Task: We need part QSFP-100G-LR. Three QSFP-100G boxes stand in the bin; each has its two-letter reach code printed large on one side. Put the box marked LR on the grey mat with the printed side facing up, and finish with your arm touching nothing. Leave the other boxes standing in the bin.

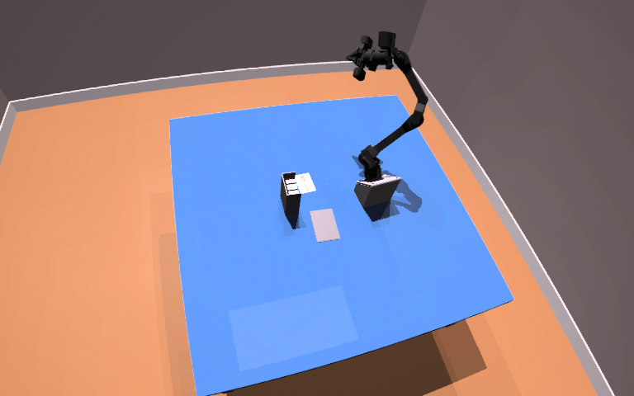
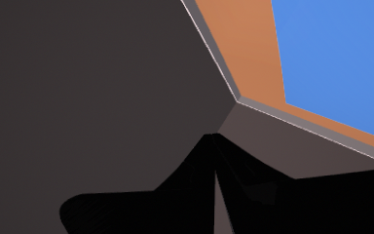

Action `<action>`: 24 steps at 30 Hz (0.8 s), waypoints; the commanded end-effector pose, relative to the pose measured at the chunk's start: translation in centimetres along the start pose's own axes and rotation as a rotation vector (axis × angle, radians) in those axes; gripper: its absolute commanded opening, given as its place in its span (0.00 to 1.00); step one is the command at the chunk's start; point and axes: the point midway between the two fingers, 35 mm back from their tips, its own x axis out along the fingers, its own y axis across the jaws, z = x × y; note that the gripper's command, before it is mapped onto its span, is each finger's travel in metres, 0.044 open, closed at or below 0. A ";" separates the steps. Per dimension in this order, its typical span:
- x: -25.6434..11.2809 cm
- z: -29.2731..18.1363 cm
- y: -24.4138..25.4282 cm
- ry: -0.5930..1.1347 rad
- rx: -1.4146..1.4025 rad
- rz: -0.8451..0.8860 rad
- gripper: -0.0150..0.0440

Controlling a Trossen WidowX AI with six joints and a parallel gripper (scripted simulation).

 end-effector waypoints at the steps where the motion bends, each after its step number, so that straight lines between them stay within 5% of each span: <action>1: 3.0 -0.6 -1.7 0.025 -0.089 -0.070 0.25; 24: 15.2 -6.8 -15.5 0.231 -0.786 -0.344 0.25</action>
